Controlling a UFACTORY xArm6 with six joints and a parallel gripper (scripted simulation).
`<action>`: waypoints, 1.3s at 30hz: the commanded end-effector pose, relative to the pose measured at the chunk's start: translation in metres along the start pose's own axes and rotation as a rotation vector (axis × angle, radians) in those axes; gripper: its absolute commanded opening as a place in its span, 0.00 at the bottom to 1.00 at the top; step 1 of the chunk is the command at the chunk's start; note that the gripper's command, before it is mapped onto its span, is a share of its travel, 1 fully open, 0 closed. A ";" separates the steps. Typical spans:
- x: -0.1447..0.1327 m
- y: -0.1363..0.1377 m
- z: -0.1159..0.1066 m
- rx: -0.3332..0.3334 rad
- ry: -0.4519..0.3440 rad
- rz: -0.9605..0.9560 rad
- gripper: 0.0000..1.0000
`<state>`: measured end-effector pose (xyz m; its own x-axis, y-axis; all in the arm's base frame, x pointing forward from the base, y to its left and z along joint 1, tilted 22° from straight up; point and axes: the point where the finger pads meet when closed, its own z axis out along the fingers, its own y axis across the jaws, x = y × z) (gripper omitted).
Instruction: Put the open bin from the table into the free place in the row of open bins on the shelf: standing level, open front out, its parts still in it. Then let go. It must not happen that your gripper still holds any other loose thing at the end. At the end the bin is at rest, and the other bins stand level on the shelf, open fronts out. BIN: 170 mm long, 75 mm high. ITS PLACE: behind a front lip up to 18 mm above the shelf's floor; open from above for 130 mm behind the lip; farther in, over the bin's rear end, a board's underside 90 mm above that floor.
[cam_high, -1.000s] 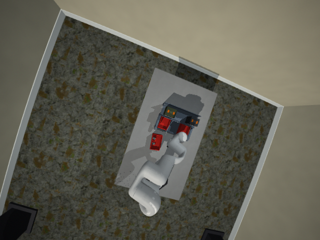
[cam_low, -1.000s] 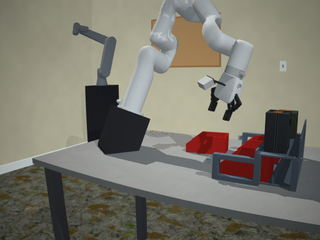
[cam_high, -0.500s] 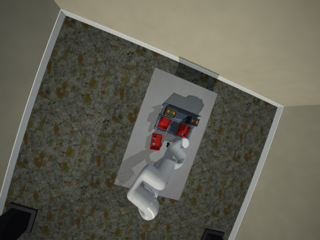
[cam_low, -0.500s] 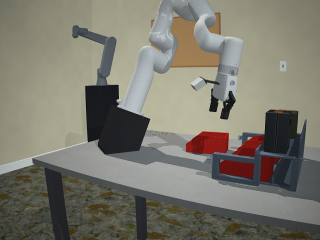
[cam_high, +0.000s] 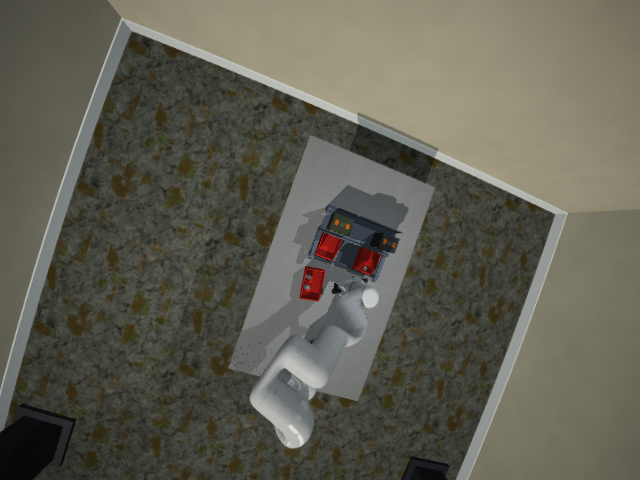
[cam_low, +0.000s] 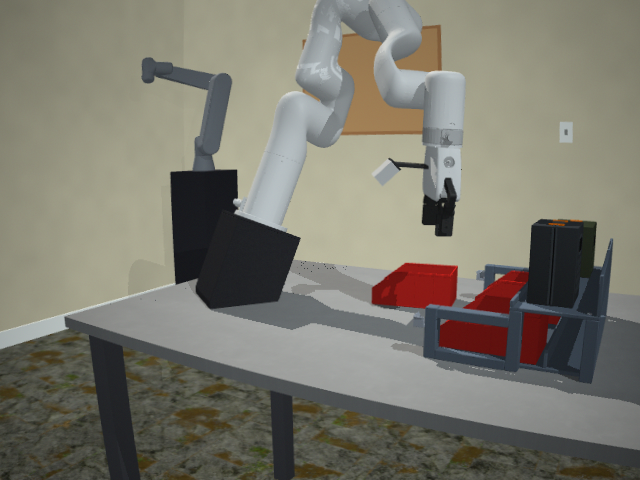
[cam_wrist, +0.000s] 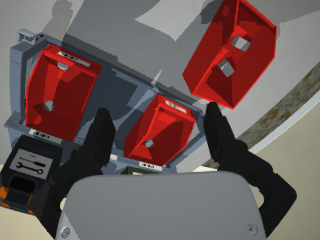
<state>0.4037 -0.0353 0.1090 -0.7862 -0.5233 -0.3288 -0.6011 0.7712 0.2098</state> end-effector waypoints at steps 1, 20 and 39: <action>-0.001 -0.001 -0.001 0.007 -0.009 0.004 1.00; -0.001 -0.002 -0.002 0.072 -0.145 0.214 1.00; 0.000 -0.002 -0.002 0.148 -0.301 0.458 1.00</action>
<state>0.4038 -0.0370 0.1091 -0.8783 -0.0544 -0.4749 -0.2003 0.9440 0.2623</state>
